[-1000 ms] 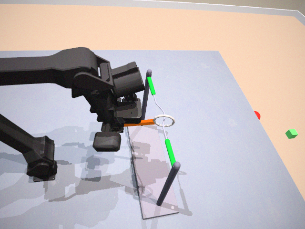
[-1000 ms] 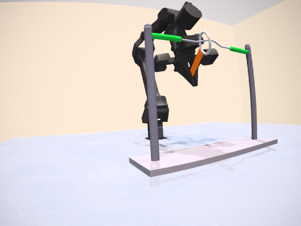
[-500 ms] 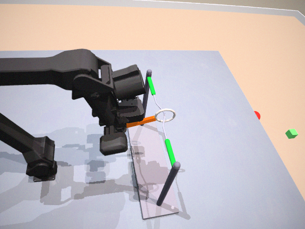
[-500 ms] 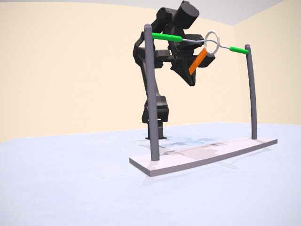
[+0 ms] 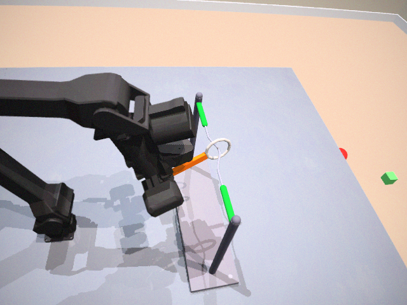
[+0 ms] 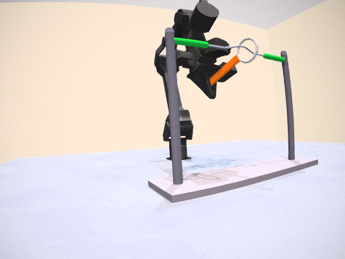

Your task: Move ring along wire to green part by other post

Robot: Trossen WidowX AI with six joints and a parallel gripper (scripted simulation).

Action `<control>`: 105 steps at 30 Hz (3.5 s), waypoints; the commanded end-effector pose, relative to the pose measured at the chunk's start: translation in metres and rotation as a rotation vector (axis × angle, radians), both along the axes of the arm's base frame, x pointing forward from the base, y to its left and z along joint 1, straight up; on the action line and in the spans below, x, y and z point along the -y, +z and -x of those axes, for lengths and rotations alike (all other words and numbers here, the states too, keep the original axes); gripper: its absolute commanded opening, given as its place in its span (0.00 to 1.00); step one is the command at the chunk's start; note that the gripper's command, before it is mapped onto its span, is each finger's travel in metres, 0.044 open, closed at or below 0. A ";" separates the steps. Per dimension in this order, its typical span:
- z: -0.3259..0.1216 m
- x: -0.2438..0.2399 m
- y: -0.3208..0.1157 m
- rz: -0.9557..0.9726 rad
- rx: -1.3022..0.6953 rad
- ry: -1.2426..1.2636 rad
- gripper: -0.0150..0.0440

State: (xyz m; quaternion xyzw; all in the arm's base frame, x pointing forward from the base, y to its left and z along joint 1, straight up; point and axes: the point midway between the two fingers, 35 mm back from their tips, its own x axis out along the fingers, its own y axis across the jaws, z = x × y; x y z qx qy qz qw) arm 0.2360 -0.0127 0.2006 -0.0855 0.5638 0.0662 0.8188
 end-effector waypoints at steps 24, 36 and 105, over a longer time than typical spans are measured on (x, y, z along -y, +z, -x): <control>-0.005 -0.018 -0.020 -0.024 0.199 0.073 0.00; -0.018 -0.046 -0.042 -0.108 0.415 -0.019 0.00; -0.039 -0.110 -0.076 -0.195 0.665 -0.106 0.00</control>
